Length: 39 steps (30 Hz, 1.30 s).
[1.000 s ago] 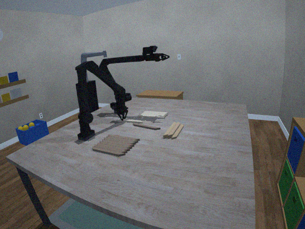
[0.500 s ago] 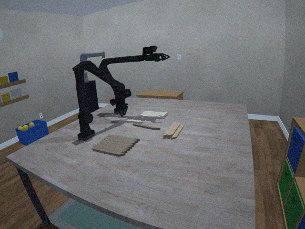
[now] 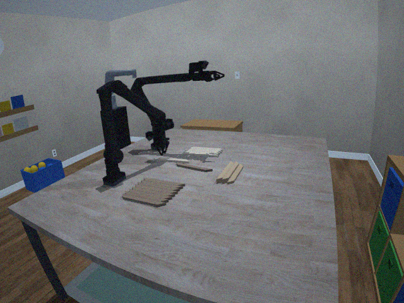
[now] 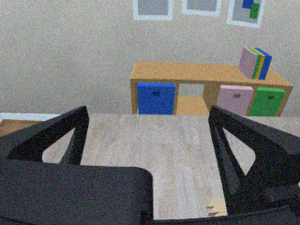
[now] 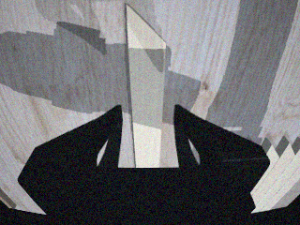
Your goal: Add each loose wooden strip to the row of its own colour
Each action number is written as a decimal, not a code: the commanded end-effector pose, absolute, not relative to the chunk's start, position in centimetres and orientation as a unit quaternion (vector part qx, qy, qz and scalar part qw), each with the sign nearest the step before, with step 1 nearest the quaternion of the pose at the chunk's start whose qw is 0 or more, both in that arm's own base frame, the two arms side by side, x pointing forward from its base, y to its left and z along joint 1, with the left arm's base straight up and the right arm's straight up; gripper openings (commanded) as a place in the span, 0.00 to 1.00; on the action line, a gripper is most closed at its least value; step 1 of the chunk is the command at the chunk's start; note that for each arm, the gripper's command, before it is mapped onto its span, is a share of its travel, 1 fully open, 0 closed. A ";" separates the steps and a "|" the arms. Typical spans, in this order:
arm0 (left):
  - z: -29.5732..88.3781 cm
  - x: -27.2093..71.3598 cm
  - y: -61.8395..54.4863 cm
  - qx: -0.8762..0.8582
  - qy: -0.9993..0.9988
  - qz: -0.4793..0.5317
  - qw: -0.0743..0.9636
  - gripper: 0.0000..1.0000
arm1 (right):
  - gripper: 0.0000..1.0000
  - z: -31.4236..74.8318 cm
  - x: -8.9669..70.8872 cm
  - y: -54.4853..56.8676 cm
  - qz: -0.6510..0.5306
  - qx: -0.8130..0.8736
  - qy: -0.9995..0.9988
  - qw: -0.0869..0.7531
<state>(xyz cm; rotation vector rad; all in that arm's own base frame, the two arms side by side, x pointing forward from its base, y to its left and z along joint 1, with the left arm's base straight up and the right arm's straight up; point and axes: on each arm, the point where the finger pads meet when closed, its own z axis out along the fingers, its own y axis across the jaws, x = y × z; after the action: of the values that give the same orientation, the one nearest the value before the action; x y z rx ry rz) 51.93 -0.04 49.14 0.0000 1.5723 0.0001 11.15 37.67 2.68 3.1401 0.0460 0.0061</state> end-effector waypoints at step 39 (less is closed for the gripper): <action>54.9 51.6 -0.6 0.007 0.674 0.000 0.739 1.00 | 0.42 3.7 17.1 39.1 0.003 0.943 -0.333 -0.013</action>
<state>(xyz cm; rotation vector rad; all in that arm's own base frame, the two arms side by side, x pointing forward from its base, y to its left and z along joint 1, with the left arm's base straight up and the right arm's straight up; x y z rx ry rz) 51.93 -0.04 49.15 0.0000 1.5722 0.0001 15.08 37.61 2.76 3.0343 -0.8151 0.0054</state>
